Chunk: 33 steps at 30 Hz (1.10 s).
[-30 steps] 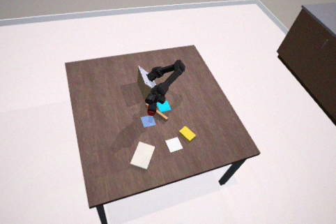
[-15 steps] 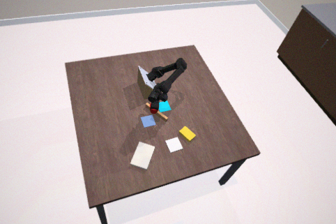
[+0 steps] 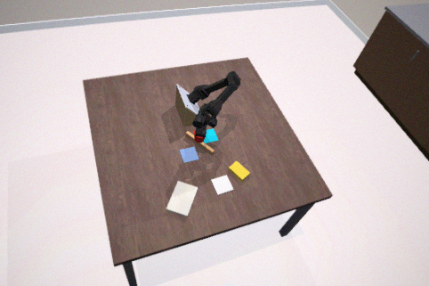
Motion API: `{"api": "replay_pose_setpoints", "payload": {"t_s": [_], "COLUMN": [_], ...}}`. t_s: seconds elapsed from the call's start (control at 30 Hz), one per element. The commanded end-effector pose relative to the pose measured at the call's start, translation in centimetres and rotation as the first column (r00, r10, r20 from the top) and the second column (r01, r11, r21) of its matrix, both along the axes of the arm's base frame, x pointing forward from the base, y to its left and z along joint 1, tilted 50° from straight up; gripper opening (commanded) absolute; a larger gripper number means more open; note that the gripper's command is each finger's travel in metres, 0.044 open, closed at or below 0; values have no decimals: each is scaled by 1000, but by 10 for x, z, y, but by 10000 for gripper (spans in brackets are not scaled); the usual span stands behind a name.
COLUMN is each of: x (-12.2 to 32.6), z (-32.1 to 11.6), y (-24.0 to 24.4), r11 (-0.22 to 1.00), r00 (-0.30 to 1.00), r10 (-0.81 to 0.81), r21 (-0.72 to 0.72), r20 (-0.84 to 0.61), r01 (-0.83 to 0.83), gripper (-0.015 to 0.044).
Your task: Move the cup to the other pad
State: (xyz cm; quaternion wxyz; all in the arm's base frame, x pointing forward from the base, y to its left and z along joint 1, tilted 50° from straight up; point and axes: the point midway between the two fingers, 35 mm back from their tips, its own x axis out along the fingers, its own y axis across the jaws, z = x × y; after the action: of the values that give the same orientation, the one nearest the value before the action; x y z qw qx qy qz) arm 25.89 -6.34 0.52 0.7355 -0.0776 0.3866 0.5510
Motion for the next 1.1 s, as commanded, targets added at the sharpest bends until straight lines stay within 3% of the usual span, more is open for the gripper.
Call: {"api": "replay_pose_setpoints", "payload": {"t_s": [0.0,1.07], "x": [-4,-28], "z": [7,46], "y": [6,39], "r11": [1000,1000], "r00": [1000,1000], "r10": [-5,-5], "r21": [2,4], "r20": [1,-1], "r01": [5,5], "gripper": [0,0]}}
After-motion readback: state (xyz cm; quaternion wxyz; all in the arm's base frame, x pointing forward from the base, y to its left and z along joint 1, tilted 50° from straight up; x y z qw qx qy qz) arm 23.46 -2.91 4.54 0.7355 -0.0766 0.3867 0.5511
